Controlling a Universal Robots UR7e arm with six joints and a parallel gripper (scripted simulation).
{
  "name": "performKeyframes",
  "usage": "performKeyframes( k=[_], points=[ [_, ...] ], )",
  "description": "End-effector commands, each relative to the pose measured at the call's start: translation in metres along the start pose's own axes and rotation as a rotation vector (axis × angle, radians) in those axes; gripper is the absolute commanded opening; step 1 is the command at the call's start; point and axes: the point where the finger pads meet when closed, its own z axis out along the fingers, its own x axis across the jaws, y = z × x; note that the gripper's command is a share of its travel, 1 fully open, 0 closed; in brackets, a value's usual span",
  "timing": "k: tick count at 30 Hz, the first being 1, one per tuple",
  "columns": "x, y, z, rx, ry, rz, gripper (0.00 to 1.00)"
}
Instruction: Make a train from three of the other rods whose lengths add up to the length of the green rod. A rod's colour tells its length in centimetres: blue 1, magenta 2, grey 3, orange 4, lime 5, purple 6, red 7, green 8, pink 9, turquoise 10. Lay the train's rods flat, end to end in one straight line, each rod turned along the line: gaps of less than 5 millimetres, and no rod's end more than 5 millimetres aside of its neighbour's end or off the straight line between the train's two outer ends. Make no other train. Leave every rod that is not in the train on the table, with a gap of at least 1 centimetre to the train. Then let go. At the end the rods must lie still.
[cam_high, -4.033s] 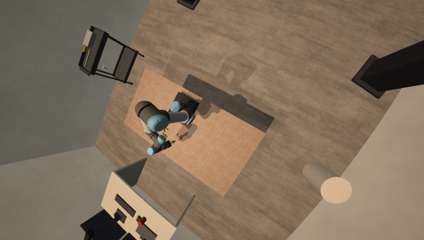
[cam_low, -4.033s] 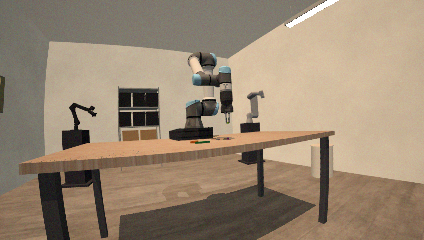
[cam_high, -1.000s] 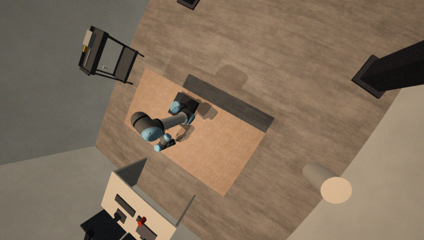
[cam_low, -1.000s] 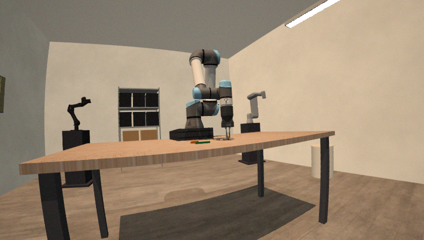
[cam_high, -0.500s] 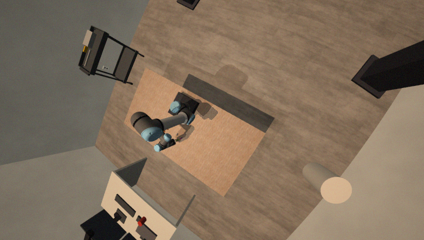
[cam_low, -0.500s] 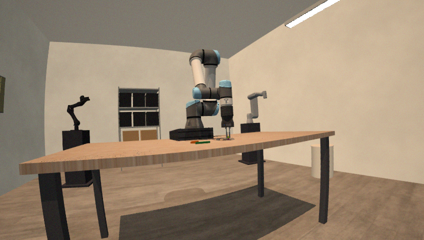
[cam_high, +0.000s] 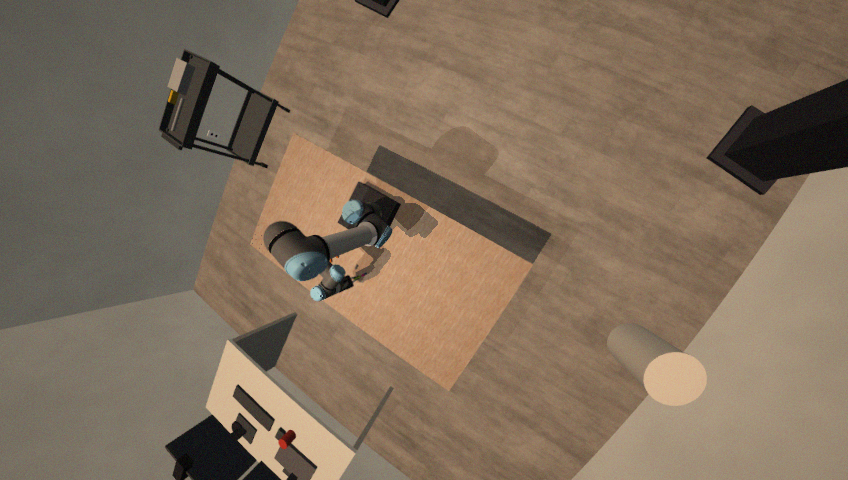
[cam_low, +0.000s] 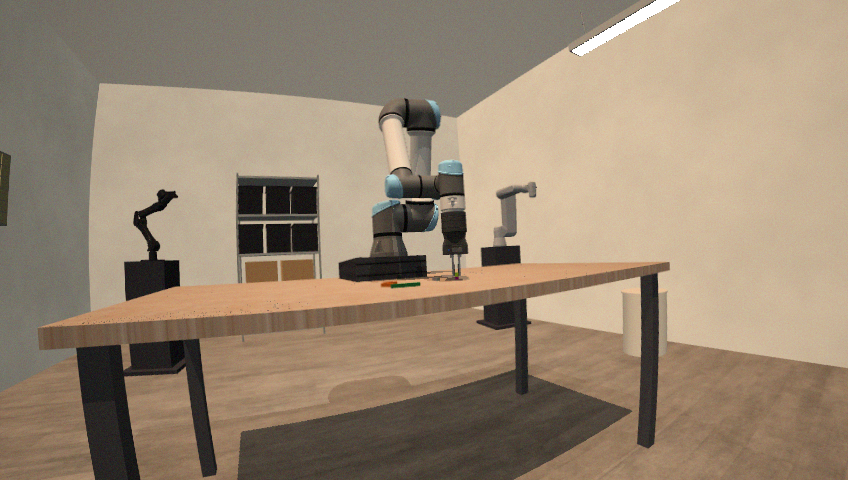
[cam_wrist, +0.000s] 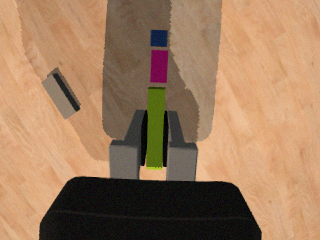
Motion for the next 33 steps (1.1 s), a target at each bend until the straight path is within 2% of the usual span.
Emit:
performKeyframes(
  k=[1, 33],
  points=[
    [0.0, 0.001, 0.0, 0.0, 0.001, 0.001, 0.24],
    [0.0, 0.0, 0.012, 0.001, 0.0, 0.001, 0.24]
  ],
)
